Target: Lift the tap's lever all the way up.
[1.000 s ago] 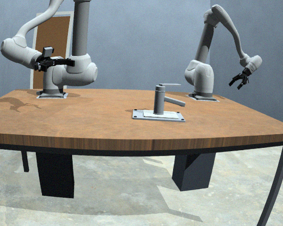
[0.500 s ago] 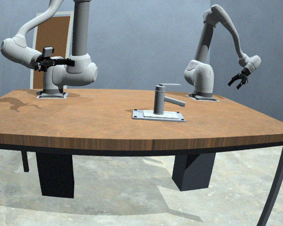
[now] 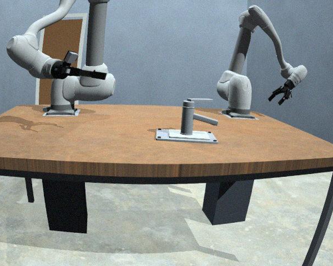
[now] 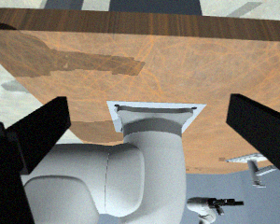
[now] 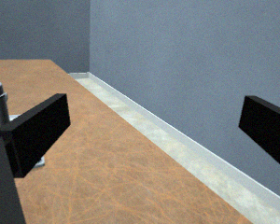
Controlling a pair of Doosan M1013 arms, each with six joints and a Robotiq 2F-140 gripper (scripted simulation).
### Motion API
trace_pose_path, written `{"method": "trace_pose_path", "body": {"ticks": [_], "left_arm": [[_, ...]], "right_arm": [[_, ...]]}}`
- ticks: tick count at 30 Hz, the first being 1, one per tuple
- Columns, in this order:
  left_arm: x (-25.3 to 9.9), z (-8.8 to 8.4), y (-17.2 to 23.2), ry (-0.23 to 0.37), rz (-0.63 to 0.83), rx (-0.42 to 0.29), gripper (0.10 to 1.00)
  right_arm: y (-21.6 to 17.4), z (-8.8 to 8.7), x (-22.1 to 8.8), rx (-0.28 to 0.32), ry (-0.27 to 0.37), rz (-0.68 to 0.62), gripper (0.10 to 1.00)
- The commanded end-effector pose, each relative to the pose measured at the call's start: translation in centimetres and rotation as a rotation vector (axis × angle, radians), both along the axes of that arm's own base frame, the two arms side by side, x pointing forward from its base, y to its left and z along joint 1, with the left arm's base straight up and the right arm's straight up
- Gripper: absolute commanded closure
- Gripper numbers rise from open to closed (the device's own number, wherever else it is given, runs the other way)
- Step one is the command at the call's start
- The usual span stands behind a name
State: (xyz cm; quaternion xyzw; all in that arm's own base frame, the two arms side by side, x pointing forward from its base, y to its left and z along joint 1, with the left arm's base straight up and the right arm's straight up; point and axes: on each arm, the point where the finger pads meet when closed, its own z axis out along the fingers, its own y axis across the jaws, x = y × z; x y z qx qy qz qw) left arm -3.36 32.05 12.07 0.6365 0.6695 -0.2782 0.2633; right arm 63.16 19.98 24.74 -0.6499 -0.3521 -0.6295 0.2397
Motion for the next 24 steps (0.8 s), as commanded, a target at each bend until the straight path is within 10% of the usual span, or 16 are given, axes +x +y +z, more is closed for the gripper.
{"method": "trace_pose_path", "body": {"ticks": [1,24], "left_arm": [[0.0,0.0,0.0,0.0,0.0,0.001,0.098],[0.0,0.0,0.0,0.0,0.0,0.001,0.098]], "right_arm": [[3.9,0.4,-0.2,-0.083,-0.075,0.126,0.098],[18.2,0.0,-4.9,-0.394,-0.484,0.679,0.098]]}}
